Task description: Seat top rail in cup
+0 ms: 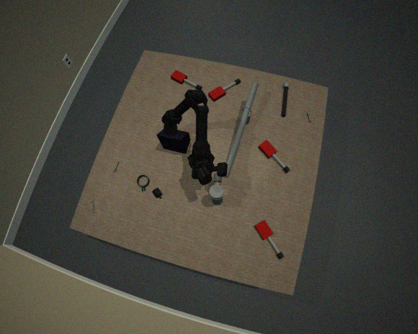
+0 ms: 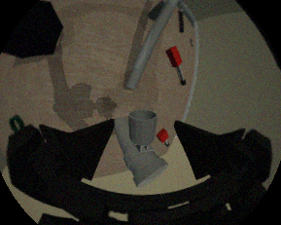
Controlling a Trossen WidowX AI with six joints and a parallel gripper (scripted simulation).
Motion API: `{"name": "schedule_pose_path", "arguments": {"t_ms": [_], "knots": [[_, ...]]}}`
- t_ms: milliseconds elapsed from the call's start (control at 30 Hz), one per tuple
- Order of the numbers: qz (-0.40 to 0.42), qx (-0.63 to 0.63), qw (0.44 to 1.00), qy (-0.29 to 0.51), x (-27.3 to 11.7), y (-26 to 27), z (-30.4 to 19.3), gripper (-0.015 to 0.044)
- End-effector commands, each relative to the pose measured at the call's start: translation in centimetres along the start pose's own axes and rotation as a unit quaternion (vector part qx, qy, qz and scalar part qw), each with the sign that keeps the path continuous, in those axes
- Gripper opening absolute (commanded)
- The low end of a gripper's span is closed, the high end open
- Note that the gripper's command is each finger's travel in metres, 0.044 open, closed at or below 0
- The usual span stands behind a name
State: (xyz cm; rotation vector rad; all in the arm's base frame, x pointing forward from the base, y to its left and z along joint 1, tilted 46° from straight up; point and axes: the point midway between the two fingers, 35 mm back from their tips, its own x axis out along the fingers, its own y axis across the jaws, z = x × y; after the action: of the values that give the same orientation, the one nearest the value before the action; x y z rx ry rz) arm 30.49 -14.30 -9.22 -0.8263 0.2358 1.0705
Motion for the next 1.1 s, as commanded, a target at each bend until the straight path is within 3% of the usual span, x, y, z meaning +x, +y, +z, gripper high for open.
{"name": "schedule_pose_path", "arguments": {"t_ms": [0, 700, 1067], "knots": [[0.000, 0.005, 1.000, -0.003, 0.8, 0.2, 0.1, 0.0440], [-0.002, 0.004, 1.000, -0.007, 4.0, 0.3, 0.4, 0.0440], [-0.002, 0.004, 1.000, -0.007, 4.0, 0.3, 0.4, 0.0151]]}}
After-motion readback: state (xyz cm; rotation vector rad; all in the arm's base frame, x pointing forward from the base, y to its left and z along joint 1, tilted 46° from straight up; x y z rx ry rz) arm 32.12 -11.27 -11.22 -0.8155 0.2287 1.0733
